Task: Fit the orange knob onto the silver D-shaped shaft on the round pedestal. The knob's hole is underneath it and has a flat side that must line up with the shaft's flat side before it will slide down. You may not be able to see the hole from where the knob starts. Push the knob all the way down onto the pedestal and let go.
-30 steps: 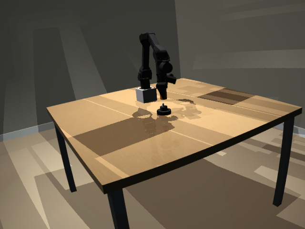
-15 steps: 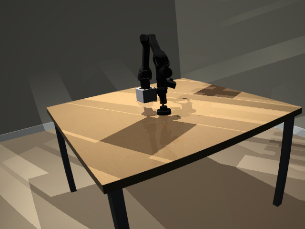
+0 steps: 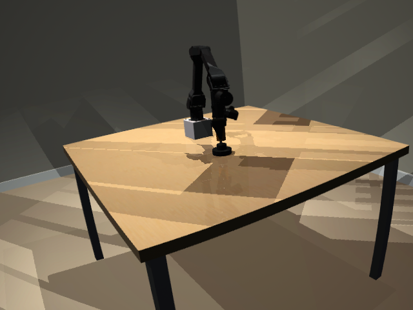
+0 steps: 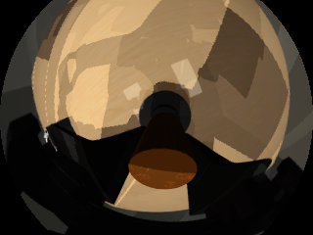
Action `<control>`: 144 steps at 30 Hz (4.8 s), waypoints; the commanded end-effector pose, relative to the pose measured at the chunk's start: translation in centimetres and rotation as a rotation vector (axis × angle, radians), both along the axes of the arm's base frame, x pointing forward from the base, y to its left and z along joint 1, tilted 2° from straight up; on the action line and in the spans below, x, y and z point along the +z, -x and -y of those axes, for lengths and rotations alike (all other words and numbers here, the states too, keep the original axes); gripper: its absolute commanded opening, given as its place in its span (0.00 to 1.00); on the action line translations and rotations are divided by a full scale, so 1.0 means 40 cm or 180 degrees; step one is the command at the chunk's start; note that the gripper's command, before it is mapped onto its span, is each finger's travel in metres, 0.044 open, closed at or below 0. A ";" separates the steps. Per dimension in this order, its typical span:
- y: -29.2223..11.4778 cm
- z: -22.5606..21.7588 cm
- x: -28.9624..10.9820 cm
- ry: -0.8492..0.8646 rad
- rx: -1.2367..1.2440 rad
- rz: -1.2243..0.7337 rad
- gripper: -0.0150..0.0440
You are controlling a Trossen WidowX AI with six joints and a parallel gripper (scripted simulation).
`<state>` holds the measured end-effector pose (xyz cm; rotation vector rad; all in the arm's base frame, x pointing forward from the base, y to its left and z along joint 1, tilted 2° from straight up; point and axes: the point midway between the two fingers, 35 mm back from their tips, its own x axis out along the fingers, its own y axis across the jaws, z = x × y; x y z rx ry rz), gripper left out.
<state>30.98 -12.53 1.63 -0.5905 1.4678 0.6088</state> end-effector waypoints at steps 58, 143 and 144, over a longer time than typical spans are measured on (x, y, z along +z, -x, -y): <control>0.000 0.001 0.009 0.0026 0.1310 0.0017 0.25; -0.006 0.003 0.009 0.0042 0.2643 0.0038 0.25; -0.005 0.002 0.008 0.0042 0.2676 0.0039 0.25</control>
